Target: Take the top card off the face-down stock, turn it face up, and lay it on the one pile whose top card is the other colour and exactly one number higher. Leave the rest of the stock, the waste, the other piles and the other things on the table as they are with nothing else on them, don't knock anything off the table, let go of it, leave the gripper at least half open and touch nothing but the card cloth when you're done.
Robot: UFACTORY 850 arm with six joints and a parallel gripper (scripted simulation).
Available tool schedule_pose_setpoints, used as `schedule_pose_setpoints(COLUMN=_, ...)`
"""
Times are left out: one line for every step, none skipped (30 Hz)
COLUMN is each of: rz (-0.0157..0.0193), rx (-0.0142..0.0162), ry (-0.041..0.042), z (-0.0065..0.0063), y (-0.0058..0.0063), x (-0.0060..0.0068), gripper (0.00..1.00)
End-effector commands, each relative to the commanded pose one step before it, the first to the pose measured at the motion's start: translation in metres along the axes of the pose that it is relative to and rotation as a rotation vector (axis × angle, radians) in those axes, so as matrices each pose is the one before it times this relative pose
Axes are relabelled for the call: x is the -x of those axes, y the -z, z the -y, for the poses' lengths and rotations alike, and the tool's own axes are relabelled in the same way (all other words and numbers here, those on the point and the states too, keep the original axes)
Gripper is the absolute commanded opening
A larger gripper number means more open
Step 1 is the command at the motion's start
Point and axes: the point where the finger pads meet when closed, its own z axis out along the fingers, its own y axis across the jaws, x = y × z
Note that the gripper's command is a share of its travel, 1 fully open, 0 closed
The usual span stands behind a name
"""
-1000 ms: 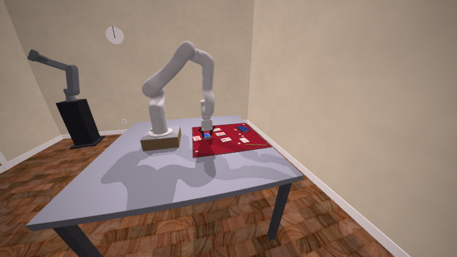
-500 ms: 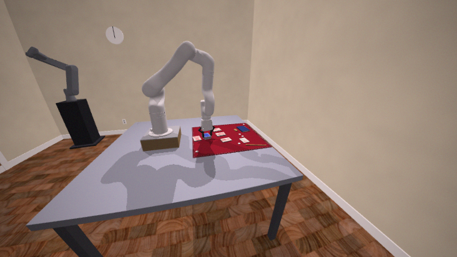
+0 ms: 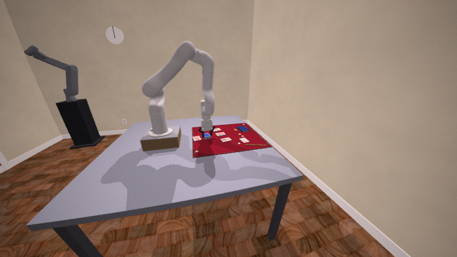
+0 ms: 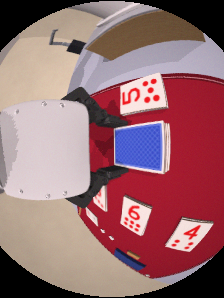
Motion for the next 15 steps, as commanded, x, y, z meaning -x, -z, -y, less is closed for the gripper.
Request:
schedule_pose_setpoints(rz=0.00036, rx=0.00126, ry=0.00006, z=-0.00064, y=0.00036, x=0.00021, gripper=0.73)
schedule_pose_setpoints(rz=0.00000, rx=0.00000, ry=0.00000, z=0.00000, y=0.00000, x=0.00000, gripper=0.73)
schedule_pose_setpoints(rz=0.00000, rx=0.00000, ry=0.00000, z=0.00000, y=0.00000, x=0.00000, gripper=0.73)
schedule_pose_setpoints(rz=0.00000, rx=0.00000, ry=0.00000, z=0.00000, y=0.00000, x=0.00000, gripper=0.72)
schedule_pose_setpoints(rz=0.00000, rx=0.00000, ry=0.00000, z=0.00000, y=0.00000, x=0.00000, gripper=0.72)
schedule_pose_setpoints(rz=0.00000, rx=0.00000, ry=0.00000, z=0.00000, y=0.00000, x=0.00000, gripper=0.72)
schedule_pose_setpoints(rz=0.00000, rx=0.00000, ry=0.00000, z=0.00000, y=0.00000, x=0.00000, gripper=0.72)
schedule_pose_setpoints(rz=0.00000, rx=0.00000, ry=0.00000, z=0.00000, y=0.00000, x=0.00000, gripper=0.72)
schedule_pose_setpoints(rz=0.00000, rx=0.00000, ry=0.00000, z=0.00000, y=0.00000, x=0.00000, gripper=0.72)
schedule_pose_setpoints(rz=0.00000, rx=0.00000, ry=0.00000, z=0.00000, y=0.00000, x=0.00000, gripper=0.72)
schedule_pose_setpoints(rz=0.00000, rx=0.00000, ry=0.00000, z=0.00000, y=0.00000, x=0.00000, gripper=0.72)
schedule_pose_setpoints(rz=0.00000, rx=0.00000, ry=0.00000, z=0.00000, y=0.00000, x=0.00000, gripper=0.72)
schedule_pose_setpoints(rz=0.00000, rx=0.00000, ry=0.00000, z=0.00000, y=0.00000, x=0.00000, gripper=0.72)
schedule_pose_setpoints(rz=0.00000, rx=0.00000, ry=0.00000, z=0.00000, y=0.00000, x=0.00000, gripper=0.72)
schedule_pose_setpoints(rz=0.00000, rx=0.00000, ry=0.00000, z=0.00000, y=0.00000, x=0.00000, gripper=0.72)
